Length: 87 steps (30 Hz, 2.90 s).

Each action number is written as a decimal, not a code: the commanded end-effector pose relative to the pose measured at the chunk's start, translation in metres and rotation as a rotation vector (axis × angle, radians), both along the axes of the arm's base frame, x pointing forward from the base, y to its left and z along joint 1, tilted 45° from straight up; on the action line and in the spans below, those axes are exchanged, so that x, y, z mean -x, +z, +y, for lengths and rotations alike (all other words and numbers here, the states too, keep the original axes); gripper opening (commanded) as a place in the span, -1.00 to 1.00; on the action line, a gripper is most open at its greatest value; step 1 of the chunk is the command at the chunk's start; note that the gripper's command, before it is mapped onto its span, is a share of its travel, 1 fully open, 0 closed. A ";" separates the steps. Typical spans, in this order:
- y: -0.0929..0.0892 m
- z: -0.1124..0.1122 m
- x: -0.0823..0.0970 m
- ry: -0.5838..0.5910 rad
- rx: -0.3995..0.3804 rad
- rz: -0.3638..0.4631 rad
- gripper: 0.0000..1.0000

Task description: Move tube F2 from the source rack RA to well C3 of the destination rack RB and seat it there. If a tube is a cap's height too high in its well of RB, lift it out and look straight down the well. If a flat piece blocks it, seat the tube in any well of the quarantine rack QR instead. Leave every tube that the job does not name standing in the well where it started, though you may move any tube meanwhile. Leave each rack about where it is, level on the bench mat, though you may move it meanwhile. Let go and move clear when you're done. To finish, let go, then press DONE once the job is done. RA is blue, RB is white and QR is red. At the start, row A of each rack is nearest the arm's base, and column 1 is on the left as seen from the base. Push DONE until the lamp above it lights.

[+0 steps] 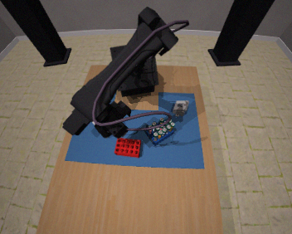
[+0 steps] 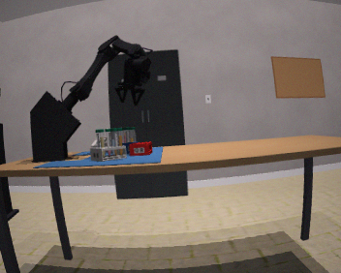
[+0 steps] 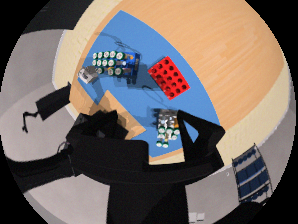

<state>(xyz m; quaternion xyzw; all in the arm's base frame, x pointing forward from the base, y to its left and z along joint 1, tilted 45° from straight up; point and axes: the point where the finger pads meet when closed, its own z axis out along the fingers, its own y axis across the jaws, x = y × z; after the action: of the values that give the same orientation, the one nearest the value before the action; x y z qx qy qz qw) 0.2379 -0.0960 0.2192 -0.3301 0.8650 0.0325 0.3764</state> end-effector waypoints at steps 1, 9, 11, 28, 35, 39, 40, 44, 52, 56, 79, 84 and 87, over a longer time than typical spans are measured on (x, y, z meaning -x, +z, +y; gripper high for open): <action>0.002 0.000 0.000 -0.002 0.005 -0.005 1.00; 0.002 0.000 0.000 -0.002 0.005 -0.005 1.00; 0.002 0.000 0.000 -0.002 0.005 -0.005 1.00; -0.030 0.014 0.000 -0.323 -0.121 0.087 -0.40; -0.037 0.017 -0.001 -0.424 -0.170 0.100 -0.40; -0.040 0.019 0.003 -0.543 -0.232 0.105 -0.40; -0.040 0.019 0.003 -0.548 -0.235 0.105 -0.40; -0.043 0.020 0.005 -0.650 -0.296 0.101 -0.40; -0.052 0.022 0.003 -0.799 -0.400 0.084 -0.40; -0.061 0.024 -0.005 -0.799 -0.401 0.083 -0.40; -0.047 0.019 -0.011 -0.796 -0.395 0.054 -0.40; -0.047 0.019 -0.011 -0.796 -0.395 0.054 -0.40; -0.047 0.019 -0.011 -0.796 -0.395 0.054 -0.40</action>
<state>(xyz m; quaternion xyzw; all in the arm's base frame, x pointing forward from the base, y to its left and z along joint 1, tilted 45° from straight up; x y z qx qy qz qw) 0.2420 -0.0729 0.1562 0.1140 0.9188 0.0718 0.3710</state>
